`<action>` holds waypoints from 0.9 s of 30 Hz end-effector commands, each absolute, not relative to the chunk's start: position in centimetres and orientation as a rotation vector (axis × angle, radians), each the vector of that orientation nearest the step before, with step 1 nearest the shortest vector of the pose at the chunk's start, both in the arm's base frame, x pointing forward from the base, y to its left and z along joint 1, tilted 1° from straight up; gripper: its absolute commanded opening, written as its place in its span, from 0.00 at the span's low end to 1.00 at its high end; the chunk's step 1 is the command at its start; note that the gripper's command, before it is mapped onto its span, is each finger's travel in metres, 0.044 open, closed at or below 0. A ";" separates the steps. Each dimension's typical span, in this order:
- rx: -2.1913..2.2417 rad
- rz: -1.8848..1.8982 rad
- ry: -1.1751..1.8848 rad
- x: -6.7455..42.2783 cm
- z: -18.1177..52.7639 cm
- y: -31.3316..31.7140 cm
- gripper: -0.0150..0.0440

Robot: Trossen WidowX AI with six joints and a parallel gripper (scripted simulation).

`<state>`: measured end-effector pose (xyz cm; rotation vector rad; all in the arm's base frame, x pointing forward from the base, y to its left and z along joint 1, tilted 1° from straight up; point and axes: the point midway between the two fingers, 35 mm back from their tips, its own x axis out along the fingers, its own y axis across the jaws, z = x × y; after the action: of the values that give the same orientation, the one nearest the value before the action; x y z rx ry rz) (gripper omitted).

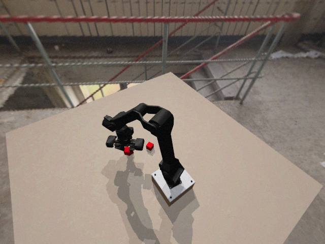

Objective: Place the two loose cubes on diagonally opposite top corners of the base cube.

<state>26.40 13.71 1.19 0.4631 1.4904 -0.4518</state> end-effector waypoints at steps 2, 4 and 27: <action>0.469 -0.454 1.493 26.4 1.0 13.8 0.43; 0.469 -0.454 1.493 26.4 1.0 13.8 0.43; 0.463 -0.452 1.491 26.4 2.1 13.7 0.60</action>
<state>26.24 13.63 1.40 0.4585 1.4969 -0.4572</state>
